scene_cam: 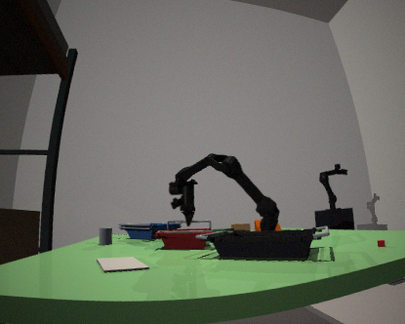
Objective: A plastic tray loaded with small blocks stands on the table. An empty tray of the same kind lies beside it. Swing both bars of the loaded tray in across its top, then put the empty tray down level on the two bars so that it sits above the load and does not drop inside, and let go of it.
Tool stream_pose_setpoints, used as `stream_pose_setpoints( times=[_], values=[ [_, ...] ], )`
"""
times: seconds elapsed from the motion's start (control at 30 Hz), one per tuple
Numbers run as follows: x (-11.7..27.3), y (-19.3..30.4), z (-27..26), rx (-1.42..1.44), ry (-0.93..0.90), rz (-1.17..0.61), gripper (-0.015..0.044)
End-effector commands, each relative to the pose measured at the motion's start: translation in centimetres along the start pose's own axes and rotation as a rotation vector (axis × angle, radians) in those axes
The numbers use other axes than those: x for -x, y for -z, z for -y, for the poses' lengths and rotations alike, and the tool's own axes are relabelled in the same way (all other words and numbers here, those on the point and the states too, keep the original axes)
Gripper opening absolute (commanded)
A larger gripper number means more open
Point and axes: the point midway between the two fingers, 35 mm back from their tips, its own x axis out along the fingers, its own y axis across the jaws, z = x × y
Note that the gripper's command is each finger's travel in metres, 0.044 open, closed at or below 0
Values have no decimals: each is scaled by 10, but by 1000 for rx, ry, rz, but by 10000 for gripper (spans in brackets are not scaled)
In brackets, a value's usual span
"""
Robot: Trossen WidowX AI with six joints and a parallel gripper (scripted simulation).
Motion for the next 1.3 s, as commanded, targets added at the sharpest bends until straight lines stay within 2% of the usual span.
stream_pose_setpoints(
  times=[0.0, 0.23, 0.63, 0.7, 1.27],
  values=[
    [-9, 2, -17, -2, -8, -10, 86],
    [-23, 2, -31, -2, -9, -10, 86],
    [23, -1, -25, -2, -7, -10, 86],
    [14, 0, -26, -8, -11, -8, 86],
    [14, 0, -26, -8, -11, -8, 86]
  ],
)
